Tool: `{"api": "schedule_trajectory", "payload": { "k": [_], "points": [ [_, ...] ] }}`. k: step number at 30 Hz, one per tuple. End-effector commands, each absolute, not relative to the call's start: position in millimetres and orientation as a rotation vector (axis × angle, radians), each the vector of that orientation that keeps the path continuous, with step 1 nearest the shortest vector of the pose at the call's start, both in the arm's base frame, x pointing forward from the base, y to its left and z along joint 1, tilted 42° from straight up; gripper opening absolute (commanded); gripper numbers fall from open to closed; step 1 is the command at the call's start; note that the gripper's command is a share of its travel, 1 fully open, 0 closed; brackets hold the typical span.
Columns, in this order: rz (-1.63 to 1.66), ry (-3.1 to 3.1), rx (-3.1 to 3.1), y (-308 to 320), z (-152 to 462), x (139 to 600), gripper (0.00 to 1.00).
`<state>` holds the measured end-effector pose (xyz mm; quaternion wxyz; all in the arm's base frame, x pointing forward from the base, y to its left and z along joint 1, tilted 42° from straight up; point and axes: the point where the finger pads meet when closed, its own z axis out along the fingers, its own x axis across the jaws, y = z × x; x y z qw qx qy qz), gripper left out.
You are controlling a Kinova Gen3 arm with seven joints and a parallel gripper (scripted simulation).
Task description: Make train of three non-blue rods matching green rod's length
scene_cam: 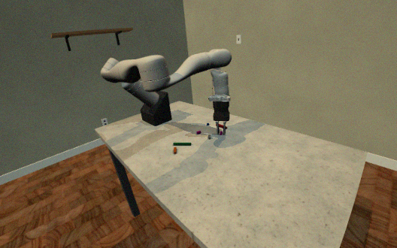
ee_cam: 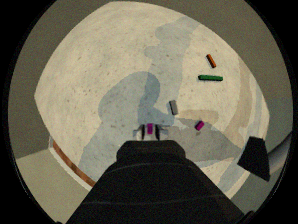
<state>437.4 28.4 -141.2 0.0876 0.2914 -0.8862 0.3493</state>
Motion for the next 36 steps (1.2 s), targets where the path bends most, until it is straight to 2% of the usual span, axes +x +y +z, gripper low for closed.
{"api": "schedule_trajectory", "payload": {
  "k": [1,29,30,36],
  "points": [
    [1.040,-2.640,0.869,29.3,-140.7,437.9,0.54],
    [1.040,-2.640,0.869,29.3,-140.7,437.9,0.54],
    [1.040,-2.640,0.869,29.3,-140.7,437.9,0.24],
    [1.040,-2.640,0.869,29.3,-140.7,437.9,0.24]
  ]
}}
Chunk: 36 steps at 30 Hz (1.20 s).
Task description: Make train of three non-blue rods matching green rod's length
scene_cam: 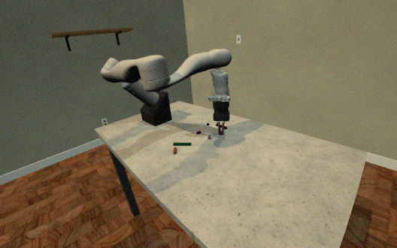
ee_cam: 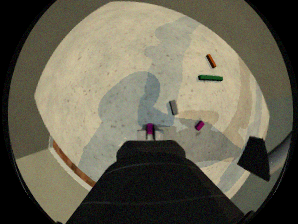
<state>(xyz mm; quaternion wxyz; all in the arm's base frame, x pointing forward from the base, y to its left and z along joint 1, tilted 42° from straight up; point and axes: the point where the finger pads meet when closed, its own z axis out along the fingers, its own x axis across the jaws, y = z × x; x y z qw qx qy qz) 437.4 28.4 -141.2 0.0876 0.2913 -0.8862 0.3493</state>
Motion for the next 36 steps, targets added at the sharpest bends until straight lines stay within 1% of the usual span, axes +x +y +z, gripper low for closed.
{"api": "schedule_trajectory", "payload": {
  "k": [1,28,36],
  "points": [
    [1.040,-2.640,0.869,29.3,-140.7,437.9,0.24],
    [1.040,-2.640,0.869,29.3,-140.6,437.9,0.24],
    [1.040,-2.640,0.869,39.0,-129.8,437.2,0.24]
  ]
}}
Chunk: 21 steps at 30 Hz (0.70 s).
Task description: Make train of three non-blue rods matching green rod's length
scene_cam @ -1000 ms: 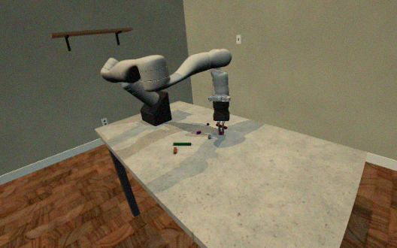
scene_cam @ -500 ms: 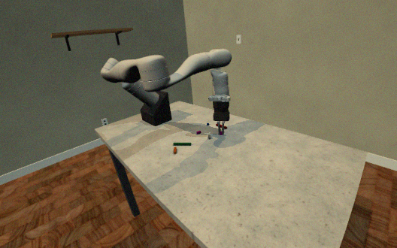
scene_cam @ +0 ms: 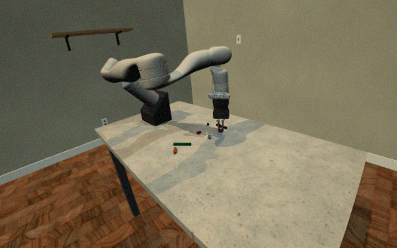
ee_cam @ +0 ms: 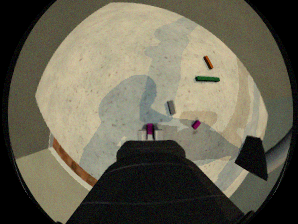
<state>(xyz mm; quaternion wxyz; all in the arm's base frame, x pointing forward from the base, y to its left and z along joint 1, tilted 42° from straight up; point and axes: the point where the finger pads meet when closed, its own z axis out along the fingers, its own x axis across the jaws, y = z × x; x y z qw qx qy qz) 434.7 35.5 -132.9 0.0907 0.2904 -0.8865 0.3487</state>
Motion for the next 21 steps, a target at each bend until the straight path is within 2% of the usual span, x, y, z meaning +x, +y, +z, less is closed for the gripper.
{"api": "schedule_trajectory", "payload": {
  "k": [1,12,21],
  "points": [
    [1.040,-2.640,0.869,42.8,-125.7,436.9,0.24],
    [1.040,-2.640,0.869,91.6,-71.6,433.3,0.24],
    [1.040,-2.640,0.869,96.2,-66.5,432.9,0.24]
  ]
}}
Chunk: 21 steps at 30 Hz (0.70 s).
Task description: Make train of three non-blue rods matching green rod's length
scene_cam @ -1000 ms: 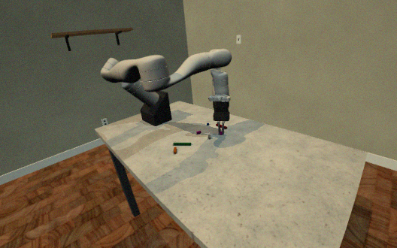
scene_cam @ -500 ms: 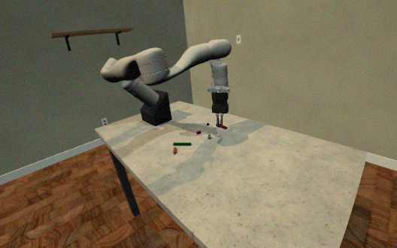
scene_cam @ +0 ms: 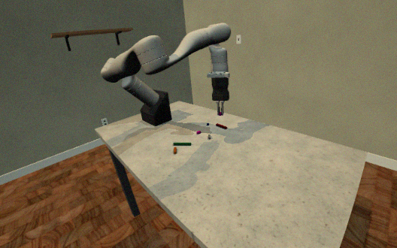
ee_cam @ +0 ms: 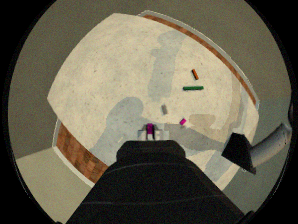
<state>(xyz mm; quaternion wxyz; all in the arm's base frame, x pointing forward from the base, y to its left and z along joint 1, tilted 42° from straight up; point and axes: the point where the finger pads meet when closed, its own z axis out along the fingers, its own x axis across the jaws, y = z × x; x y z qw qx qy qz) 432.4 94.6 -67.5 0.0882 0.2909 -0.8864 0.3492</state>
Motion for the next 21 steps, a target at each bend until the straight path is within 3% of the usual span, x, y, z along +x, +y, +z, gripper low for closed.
{"api": "schedule_trajectory", "payload": {
  "k": [1,21],
  "points": [
    [1.040,-2.640,0.869,96.2,-66.5,432.9,0.24],
    [1.065,-2.724,0.717,91.6,-62.2,420.8,0.24]
  ]
}}
